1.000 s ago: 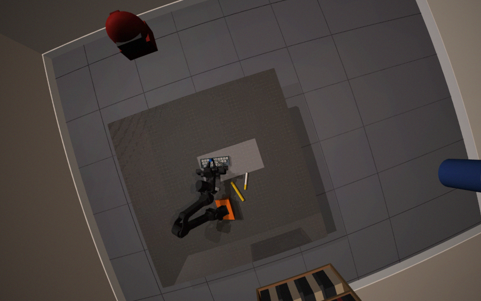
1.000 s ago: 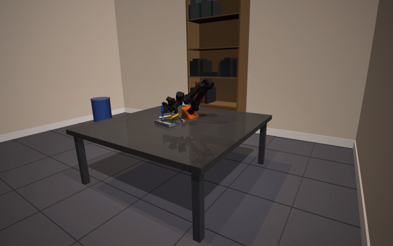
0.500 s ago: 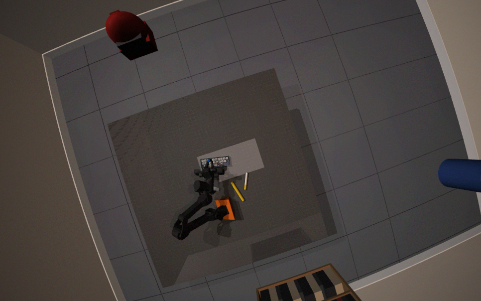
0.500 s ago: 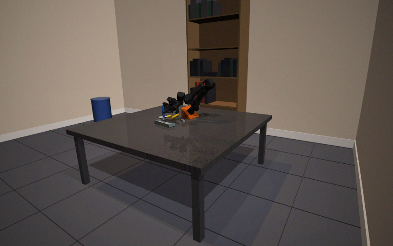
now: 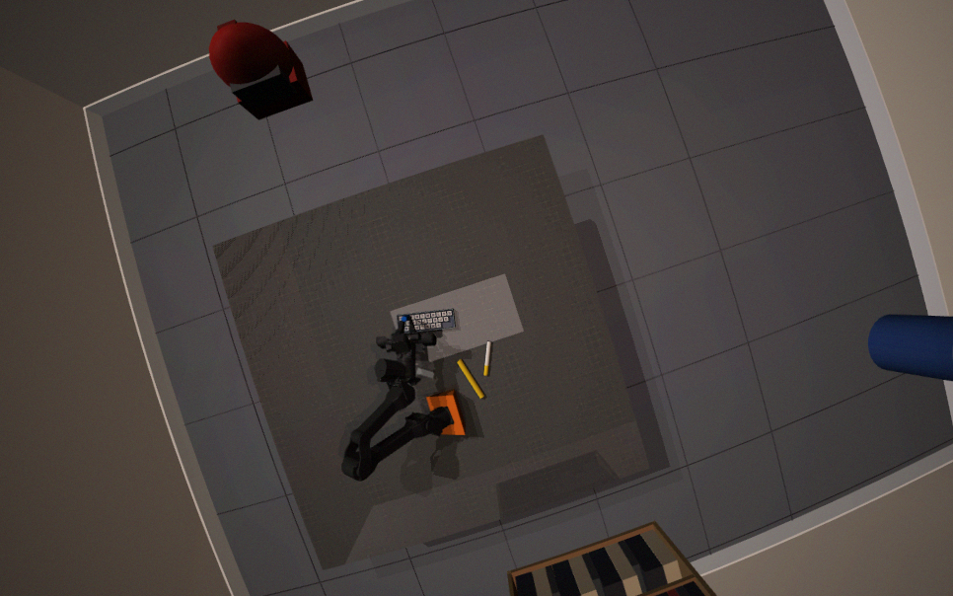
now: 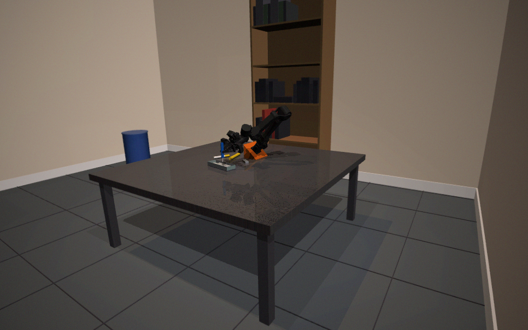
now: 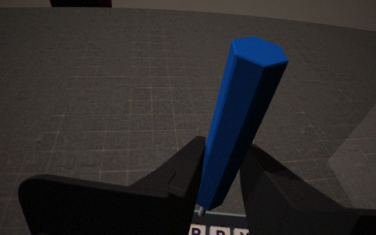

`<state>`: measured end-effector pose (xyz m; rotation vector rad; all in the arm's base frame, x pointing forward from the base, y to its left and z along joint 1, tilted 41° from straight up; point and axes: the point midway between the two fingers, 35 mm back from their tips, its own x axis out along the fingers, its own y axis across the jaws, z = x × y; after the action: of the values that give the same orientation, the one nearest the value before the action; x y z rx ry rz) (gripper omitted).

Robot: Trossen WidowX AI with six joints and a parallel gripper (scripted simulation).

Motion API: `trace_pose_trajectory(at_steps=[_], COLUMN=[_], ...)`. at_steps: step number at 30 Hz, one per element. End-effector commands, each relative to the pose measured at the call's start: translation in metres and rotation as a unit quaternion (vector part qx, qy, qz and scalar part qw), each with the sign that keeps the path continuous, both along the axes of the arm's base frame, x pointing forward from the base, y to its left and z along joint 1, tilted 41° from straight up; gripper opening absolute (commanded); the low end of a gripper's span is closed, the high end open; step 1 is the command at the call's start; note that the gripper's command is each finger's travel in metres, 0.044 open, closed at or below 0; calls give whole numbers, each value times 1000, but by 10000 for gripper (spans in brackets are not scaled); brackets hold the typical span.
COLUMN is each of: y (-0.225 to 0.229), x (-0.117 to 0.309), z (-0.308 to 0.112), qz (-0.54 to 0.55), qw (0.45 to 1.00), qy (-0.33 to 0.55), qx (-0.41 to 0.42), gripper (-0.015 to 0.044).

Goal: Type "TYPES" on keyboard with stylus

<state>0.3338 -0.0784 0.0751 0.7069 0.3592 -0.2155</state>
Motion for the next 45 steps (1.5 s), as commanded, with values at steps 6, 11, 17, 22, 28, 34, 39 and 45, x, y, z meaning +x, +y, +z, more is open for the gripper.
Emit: trace_pose_trajectory(at_steps=[6, 11, 17, 22, 28, 34, 39, 45], y=[8, 9, 10, 12, 14, 16, 17, 19], x=[-2, -1, 0, 0, 0, 1, 1, 1], z=[-11, -12, -14, -16, -19, -21, -22, -24], qz=[-1, -1, -1, -1, -1, -1, -1, -1], qw=[1000, 1000, 1000, 1000, 1000, 1000, 1000, 1000], qy=[5, 5, 6, 6, 6, 6, 6, 6], qx=[3, 3, 3, 3, 3, 3, 3, 3], gripper=[0, 81, 81, 81, 81, 81, 81, 81])
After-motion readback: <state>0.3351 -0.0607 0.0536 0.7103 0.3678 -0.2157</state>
